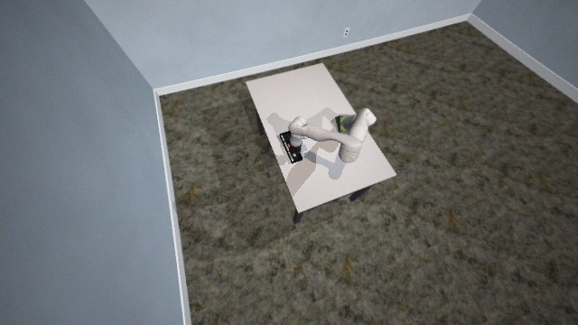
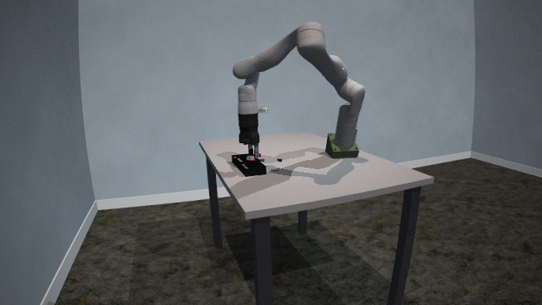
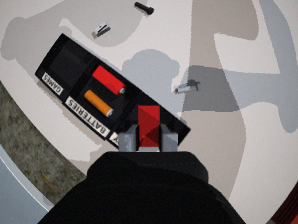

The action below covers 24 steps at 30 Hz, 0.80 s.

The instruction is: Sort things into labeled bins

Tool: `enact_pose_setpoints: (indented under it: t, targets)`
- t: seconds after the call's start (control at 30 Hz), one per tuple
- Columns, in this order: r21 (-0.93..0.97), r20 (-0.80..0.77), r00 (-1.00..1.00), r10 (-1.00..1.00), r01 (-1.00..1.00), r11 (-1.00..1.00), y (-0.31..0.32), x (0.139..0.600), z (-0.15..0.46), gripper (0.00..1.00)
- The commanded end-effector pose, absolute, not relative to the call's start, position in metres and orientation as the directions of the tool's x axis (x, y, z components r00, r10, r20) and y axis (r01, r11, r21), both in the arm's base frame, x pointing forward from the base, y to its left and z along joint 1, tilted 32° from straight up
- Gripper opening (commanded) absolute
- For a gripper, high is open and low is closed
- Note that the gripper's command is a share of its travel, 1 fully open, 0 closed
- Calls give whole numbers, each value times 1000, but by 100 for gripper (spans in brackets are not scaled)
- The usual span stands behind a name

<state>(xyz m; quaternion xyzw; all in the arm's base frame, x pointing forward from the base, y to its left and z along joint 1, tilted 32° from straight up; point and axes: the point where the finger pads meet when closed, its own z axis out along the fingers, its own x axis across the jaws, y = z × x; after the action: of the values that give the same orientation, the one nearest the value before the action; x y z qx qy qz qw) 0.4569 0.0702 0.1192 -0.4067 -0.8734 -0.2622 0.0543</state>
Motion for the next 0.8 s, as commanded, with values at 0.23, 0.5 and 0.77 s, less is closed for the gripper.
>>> enact_pose_setpoints:
  t: [0.23, 0.5, 0.77]
  targets:
    - [509, 89, -922, 378, 368, 778, 70, 455, 121, 45]
    - [511, -72, -990, 119, 65, 857, 70, 455, 121, 45]
    - [505, -156, -988, 4, -76, 860, 71, 457, 122, 45]
